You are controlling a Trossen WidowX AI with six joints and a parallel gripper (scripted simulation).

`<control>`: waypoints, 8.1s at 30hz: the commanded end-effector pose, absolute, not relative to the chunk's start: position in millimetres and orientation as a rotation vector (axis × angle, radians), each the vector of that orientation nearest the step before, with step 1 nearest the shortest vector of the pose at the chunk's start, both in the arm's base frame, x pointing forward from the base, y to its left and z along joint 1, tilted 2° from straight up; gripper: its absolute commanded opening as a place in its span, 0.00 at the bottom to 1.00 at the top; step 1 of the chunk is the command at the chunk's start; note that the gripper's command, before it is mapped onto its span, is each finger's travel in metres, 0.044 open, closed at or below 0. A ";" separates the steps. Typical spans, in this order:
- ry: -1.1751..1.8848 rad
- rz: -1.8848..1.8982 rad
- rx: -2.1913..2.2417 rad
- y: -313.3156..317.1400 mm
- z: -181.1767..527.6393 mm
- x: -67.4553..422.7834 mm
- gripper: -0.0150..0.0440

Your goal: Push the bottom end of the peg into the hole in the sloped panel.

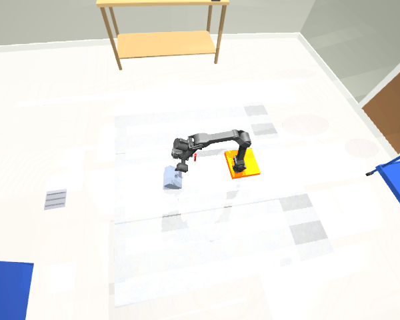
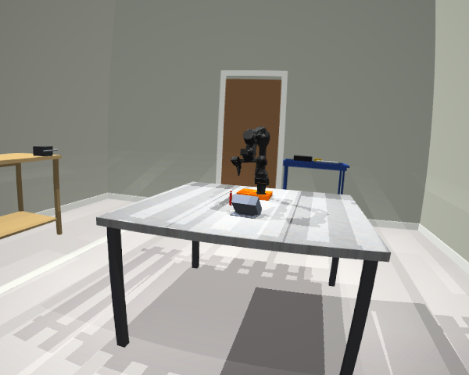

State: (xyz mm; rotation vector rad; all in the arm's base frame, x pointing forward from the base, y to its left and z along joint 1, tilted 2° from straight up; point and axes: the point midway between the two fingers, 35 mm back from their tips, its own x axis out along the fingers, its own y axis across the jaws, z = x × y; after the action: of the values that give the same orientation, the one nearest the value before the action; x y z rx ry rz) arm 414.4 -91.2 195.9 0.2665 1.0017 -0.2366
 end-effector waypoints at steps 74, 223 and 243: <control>1.569 -0.192 0.194 -183.5 39.8 259.9 1.00; 1.085 0.055 -0.597 -84.0 129.9 321.9 0.25; 0.957 0.092 -0.733 -59.4 135.6 327.0 0.25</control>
State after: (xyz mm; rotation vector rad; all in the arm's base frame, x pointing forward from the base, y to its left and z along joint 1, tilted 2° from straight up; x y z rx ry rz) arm 327.9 -62.6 134.1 -0.7093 0.9783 0.0908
